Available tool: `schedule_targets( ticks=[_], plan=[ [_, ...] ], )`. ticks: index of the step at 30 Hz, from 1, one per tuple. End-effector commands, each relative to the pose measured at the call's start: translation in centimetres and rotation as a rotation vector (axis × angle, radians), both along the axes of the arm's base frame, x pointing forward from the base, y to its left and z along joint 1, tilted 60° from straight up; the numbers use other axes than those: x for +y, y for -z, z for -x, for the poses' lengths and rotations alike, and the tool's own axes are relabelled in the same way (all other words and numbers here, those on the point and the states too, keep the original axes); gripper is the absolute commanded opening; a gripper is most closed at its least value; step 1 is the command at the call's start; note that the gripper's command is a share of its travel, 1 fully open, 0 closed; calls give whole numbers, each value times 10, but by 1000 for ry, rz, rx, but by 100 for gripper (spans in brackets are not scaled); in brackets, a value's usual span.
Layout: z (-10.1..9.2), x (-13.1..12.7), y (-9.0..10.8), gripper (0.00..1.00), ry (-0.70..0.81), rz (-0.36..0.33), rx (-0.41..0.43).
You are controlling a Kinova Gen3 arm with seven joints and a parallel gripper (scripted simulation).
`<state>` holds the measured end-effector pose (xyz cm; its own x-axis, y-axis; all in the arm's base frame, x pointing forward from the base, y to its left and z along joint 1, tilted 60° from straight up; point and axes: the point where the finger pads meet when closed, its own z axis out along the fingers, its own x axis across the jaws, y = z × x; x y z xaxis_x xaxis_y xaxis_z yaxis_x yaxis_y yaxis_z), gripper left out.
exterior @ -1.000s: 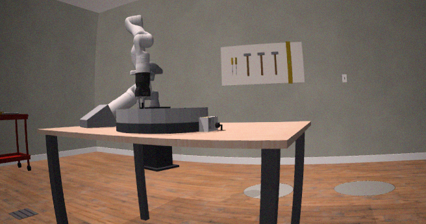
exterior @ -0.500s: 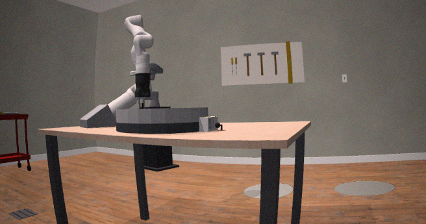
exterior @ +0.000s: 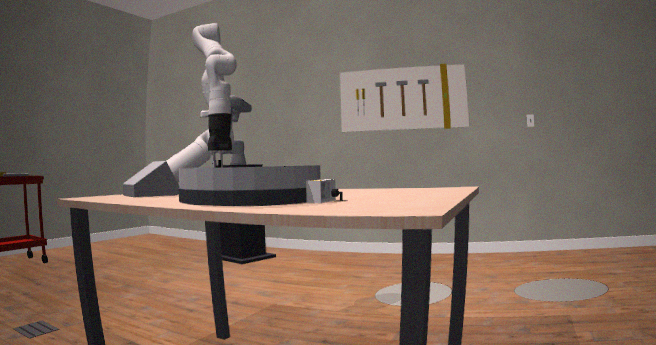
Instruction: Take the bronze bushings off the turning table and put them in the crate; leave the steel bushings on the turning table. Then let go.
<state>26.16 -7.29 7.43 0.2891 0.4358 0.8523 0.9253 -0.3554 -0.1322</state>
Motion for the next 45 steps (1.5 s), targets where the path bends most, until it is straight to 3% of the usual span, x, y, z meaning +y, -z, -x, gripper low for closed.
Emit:
schedule_targets(
  ticks=[1,45],
  plan=[
    [0,2,1,45,-1,0,0],
    [-3,10,6,45,-1,0,0]
  ],
)
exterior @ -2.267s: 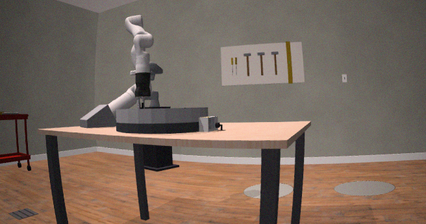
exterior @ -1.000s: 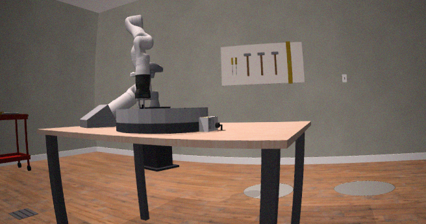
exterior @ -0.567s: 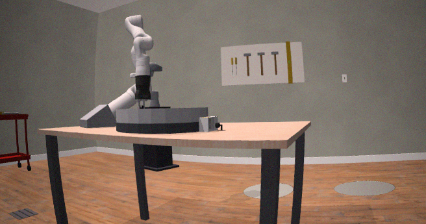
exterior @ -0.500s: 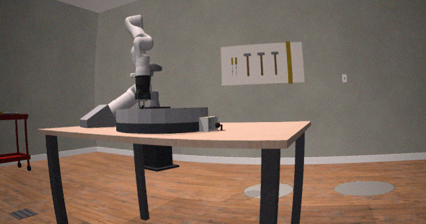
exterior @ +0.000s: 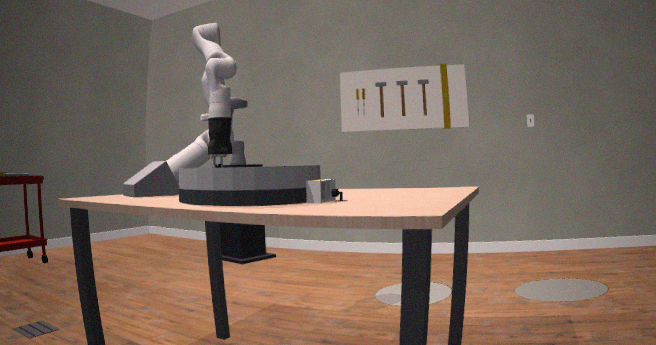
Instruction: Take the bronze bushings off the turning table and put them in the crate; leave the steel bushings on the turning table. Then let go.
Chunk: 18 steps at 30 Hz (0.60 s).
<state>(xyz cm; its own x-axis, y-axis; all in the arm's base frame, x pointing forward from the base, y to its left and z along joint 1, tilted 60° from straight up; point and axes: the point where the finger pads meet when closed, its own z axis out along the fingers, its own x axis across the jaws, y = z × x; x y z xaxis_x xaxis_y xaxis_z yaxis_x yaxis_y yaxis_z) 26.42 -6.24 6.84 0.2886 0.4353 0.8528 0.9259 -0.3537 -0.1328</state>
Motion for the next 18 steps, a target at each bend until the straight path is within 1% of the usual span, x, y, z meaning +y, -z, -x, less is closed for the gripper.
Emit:
schedule_targets(
  ticks=[1,18],
  plan=[
    [0,0,0,45,1,1,0],
    [-1,3,2,45,1,1,0]
  ],
)
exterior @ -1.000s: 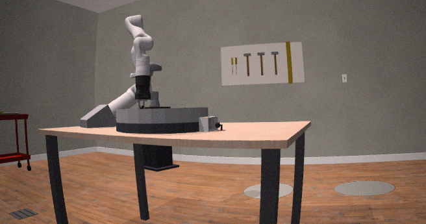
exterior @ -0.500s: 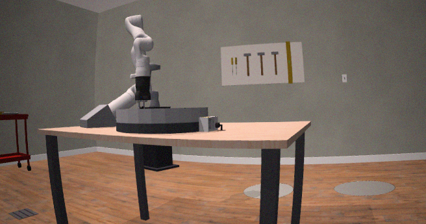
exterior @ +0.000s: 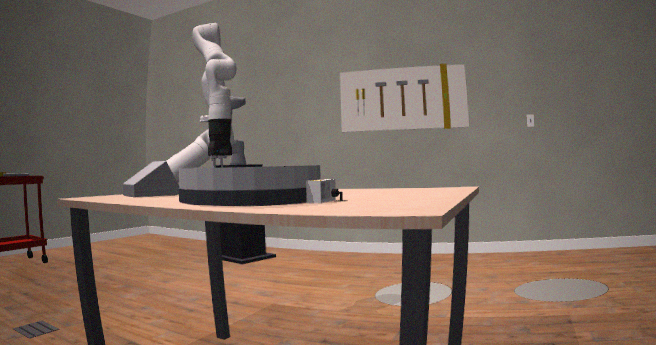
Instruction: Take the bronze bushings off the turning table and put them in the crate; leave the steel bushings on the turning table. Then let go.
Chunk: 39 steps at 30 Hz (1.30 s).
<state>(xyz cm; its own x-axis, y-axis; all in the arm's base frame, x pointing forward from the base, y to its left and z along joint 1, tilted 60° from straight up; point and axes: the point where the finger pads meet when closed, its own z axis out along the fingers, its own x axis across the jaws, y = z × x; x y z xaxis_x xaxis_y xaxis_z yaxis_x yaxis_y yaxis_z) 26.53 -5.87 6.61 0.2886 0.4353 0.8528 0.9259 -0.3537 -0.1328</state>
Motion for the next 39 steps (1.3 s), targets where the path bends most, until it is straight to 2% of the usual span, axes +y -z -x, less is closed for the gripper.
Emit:
schedule_targets(
  ticks=[1,2,3,39],
  plan=[
    [0,-1,0,45,1,1,0],
    [0,-1,0,45,1,1,0],
    [0,-1,0,0,1,1,0],
    [-1,1,-3,0,1,-4,-2]
  ],
)
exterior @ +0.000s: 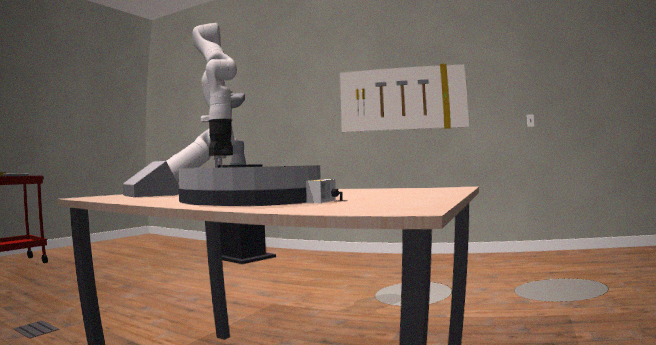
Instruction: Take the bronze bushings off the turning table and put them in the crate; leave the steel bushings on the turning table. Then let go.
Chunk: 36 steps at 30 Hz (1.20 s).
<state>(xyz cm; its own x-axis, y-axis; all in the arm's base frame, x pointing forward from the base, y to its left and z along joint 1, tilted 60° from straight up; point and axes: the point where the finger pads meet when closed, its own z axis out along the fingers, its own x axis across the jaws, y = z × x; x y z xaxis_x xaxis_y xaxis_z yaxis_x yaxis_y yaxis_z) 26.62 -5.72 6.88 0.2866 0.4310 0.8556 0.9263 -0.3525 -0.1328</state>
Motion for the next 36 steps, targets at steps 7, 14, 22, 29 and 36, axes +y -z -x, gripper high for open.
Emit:
schedule_targets(
  ticks=[7,14,22,29,36],
  plan=[
    [0,-1,0,0,1,1,0],
    [0,-1,0,0,1,1,0],
    [0,-1,0,0,1,1,0],
    [0,-1,0,0,1,1,0],
    [-1,1,-3,0,1,6,2]
  ],
)
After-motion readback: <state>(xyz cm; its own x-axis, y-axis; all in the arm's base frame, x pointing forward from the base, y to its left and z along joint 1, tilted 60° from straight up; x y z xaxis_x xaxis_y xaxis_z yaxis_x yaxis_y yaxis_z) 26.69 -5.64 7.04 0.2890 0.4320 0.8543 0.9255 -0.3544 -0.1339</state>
